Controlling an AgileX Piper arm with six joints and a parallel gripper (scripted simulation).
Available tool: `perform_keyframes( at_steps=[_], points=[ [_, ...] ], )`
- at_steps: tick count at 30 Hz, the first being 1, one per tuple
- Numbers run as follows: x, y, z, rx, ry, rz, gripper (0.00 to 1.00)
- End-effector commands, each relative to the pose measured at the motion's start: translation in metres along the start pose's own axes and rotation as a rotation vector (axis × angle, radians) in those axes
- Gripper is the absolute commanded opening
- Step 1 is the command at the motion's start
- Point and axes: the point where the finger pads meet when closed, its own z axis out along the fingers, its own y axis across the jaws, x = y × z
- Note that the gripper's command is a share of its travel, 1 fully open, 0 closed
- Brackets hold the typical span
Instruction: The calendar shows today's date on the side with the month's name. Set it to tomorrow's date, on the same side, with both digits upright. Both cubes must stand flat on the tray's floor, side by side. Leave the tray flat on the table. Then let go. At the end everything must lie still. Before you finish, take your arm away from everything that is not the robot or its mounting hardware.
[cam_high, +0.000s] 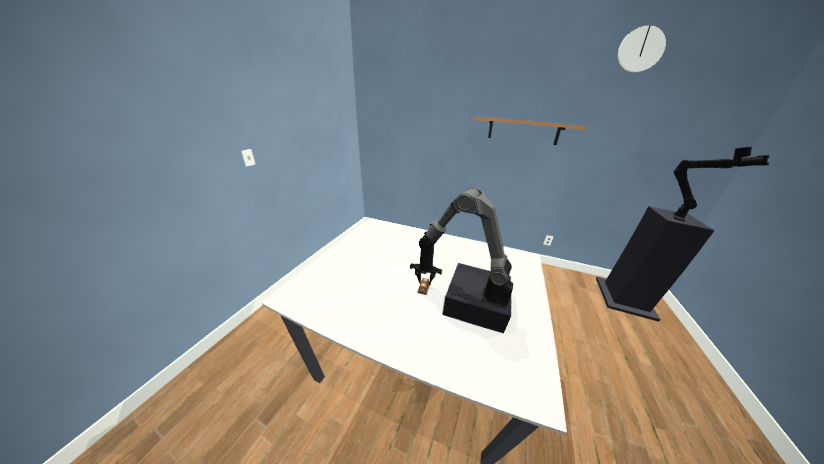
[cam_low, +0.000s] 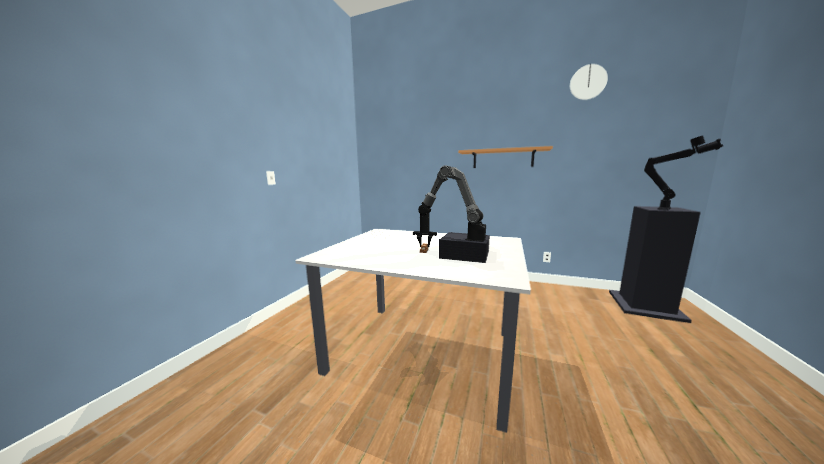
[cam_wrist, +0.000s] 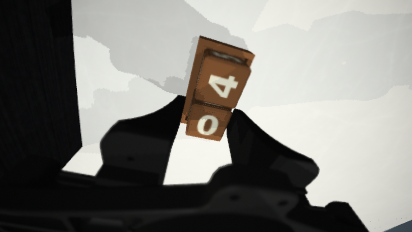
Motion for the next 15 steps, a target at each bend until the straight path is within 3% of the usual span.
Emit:
perform_keyframes(
  at_steps=[1,15],
  points=[
    [0.0002,0.001,0.0007,-0.002,0.0,0.0,0.59],
    [0.0004,-0.0006,-0.0092,0.003,0.001,0.0,0.59]
  ],
)
